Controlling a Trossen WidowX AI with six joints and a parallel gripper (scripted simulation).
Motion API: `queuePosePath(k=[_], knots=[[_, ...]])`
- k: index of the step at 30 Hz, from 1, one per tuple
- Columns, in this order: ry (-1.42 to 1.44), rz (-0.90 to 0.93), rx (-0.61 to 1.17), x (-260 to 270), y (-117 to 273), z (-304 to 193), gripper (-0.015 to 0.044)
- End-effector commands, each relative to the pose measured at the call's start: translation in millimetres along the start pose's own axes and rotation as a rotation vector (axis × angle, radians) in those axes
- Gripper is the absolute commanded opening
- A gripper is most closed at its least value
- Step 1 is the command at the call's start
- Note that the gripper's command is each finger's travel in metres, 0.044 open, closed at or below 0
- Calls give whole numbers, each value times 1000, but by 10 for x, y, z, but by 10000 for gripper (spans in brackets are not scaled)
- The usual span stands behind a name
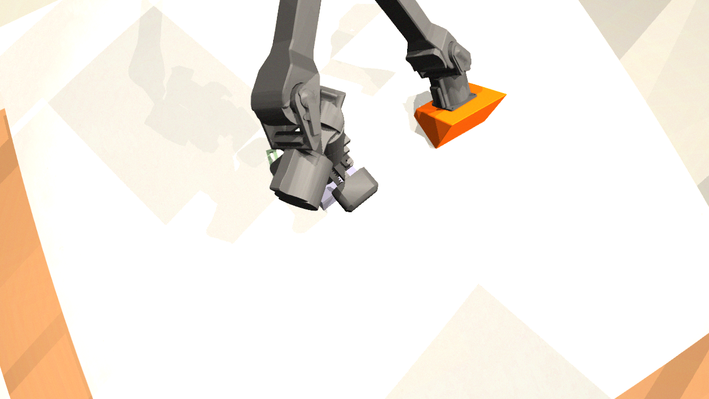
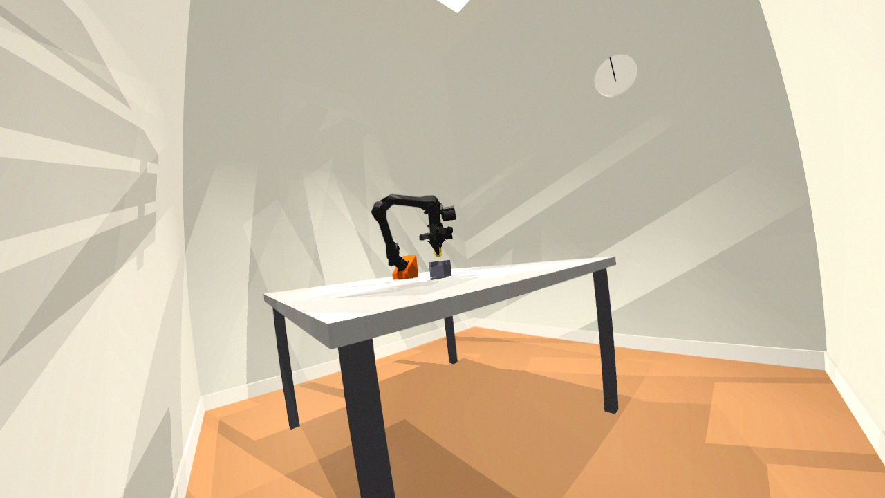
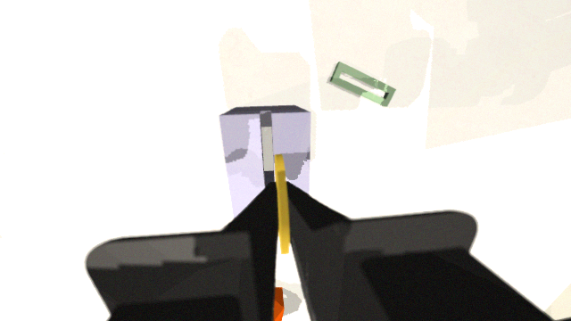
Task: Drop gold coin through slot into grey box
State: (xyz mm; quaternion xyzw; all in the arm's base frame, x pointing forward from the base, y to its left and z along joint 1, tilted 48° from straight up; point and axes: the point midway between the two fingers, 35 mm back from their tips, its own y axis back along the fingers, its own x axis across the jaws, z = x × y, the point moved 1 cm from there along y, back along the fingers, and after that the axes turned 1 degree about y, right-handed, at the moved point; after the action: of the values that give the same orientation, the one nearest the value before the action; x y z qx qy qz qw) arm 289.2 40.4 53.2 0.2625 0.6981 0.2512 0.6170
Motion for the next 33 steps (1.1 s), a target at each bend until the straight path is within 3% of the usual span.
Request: queuePosePath(k=[1,33], knots=[[4,-1,-2,7,6,-3,0],[4,-5,-1,59,-55,-20,0]])
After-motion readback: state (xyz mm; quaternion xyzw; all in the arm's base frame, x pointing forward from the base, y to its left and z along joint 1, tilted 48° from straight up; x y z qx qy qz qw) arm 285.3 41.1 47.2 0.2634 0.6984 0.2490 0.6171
